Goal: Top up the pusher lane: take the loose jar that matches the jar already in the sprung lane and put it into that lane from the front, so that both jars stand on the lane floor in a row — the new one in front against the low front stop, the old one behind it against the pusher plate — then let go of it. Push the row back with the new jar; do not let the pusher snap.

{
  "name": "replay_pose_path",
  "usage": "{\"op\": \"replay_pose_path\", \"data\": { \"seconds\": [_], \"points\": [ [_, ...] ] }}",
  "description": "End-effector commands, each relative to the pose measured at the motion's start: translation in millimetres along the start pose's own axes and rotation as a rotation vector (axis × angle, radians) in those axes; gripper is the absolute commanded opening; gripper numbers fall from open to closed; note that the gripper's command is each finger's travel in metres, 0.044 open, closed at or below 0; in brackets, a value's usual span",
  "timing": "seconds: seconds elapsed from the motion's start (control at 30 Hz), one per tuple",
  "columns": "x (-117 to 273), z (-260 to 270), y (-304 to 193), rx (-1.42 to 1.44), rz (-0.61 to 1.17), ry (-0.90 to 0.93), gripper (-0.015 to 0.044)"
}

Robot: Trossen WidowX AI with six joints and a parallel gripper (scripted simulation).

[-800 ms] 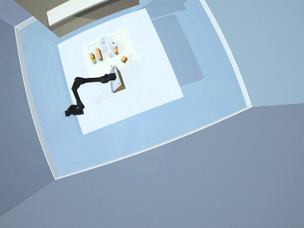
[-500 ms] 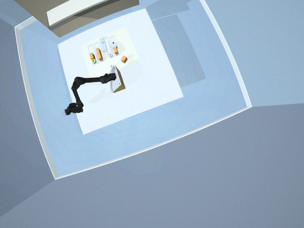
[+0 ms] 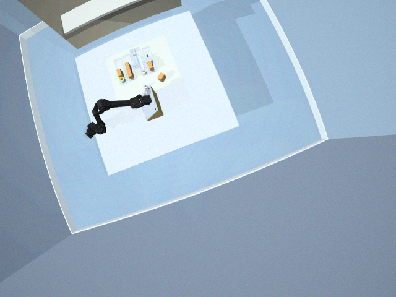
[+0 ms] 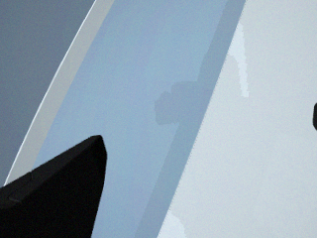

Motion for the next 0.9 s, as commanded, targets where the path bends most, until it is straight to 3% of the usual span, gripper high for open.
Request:
{"op": "replay_pose_path", "data": {
  "seconds": [0.0,0.43,0.87],
  "points": [
    [-26.9,-36.2,10.7,0.141,0.000,-0.069,0.0440],
    [-79.3,-168.7,67.6,0.516,0.073,-0.328,0.0440],
    [-66.6,-310.0,144.5,0.766,0.241,-0.619,0.0440]
  ]
}}
Point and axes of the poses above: the point midway between the two fingers, 35 mm back from their tips, its own x axis back along the fingers, its own z axis across the jaws, y = z × x, the point moved 6 cm from there along x, back along the fingers, and after that the axes turned 14 degrees about x, right-handed, at the moved point
